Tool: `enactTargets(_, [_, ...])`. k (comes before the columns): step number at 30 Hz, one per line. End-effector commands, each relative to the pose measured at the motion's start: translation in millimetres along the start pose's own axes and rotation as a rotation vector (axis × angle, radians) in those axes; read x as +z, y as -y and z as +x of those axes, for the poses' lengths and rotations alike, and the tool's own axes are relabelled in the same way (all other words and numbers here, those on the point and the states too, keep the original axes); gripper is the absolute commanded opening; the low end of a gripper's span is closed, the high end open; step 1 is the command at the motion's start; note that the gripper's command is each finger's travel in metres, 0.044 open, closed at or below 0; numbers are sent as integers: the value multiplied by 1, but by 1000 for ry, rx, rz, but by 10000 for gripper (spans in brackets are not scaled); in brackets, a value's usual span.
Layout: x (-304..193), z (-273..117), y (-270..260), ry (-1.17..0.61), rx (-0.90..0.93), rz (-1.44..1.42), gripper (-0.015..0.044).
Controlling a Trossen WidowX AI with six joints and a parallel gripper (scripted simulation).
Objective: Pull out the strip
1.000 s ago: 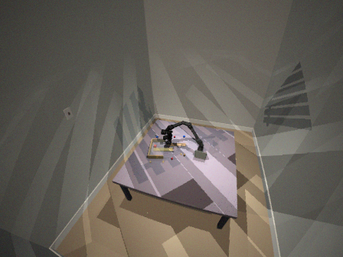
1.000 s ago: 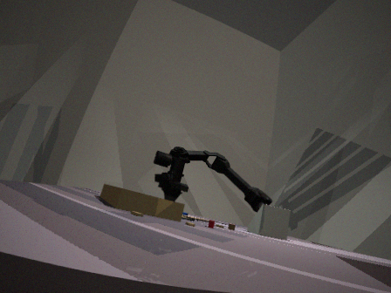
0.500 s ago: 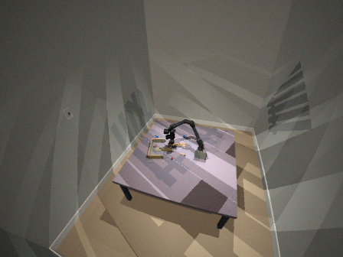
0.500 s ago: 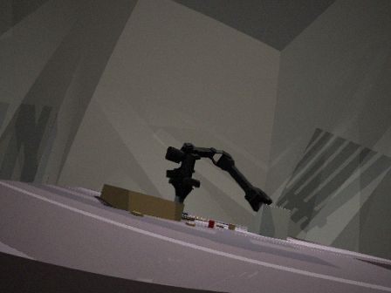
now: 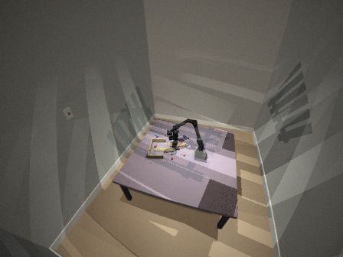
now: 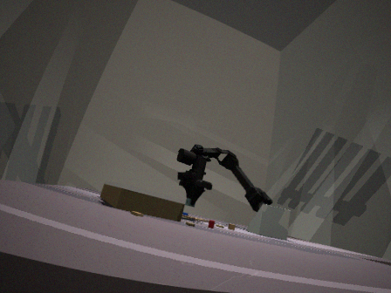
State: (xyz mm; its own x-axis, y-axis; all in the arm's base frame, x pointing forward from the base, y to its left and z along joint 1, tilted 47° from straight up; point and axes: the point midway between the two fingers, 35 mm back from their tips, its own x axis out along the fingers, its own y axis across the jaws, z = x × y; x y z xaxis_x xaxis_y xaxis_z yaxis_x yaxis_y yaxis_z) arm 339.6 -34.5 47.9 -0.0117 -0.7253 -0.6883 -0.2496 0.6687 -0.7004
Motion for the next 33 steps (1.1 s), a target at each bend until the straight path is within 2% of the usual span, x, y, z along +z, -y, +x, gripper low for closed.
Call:
enactTargets(1, [-15,0,-8,0,4,1,0])
enactTargets(11, [-37,1,-17,-1,4,0,0])
enactTargets(18, [-37,-33,-18,-1,6,0,0])
enactTargets(33, [-37,-34,-18,-1,6,0,0])
